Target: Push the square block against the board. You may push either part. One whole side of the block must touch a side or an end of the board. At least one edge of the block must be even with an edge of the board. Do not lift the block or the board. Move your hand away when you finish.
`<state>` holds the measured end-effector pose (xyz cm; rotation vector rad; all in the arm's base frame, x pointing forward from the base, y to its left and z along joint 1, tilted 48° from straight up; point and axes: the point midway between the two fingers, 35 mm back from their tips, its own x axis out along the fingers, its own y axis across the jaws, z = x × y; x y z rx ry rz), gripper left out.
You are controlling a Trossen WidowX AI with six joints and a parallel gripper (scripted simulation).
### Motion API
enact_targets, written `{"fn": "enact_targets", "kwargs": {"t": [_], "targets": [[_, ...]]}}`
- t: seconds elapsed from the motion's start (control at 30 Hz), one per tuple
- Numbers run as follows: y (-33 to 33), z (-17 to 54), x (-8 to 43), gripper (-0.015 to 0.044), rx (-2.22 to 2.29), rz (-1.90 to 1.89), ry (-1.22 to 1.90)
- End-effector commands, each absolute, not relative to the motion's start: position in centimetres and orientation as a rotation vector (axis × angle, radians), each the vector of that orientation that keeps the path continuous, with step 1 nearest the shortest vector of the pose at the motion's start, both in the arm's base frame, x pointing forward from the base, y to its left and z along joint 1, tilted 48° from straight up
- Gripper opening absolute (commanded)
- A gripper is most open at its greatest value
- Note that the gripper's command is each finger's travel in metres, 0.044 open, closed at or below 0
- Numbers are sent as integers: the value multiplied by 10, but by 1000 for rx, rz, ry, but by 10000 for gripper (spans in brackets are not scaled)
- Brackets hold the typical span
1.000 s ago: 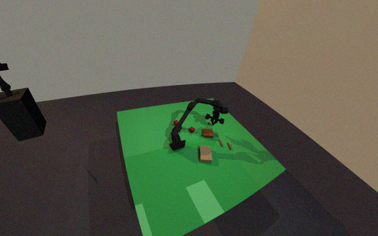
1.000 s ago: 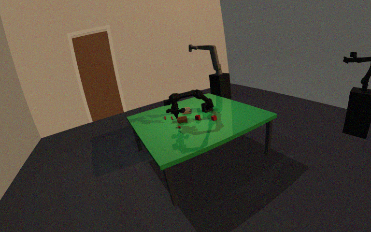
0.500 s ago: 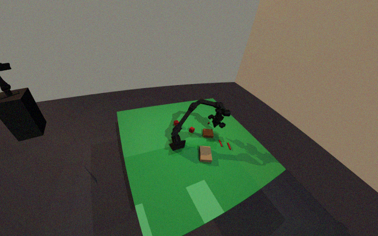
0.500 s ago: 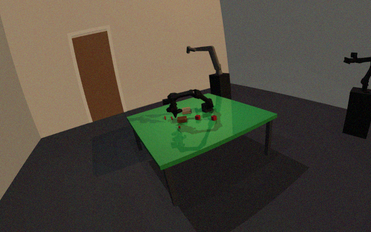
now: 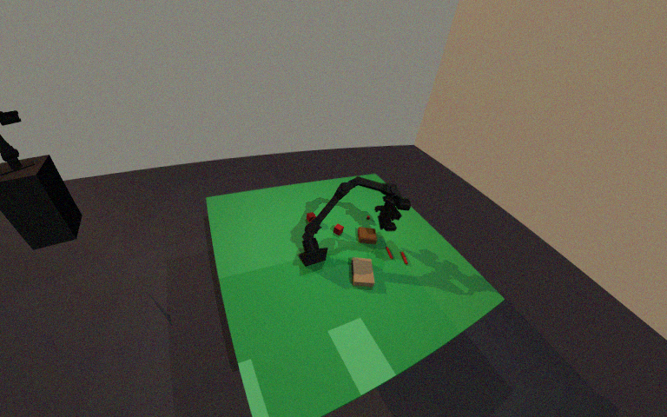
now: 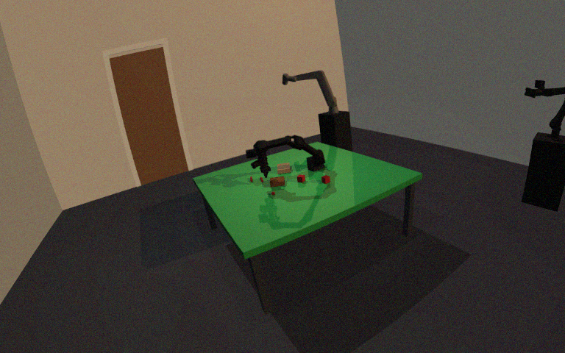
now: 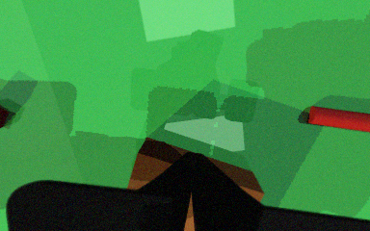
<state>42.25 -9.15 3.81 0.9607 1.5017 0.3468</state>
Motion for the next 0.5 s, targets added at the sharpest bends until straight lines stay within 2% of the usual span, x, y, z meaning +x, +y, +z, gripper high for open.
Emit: {"fn": "enact_targets", "kwargs": {"t": [0.0, 0.2, 0.47], "targets": [[-98, 31, 420, 0, 1058, 252, 1538], [-98, 28, 420, 0, 1087, 224, 1548], [-61, -10, 424, 0, 1127, 190, 1561]]}}
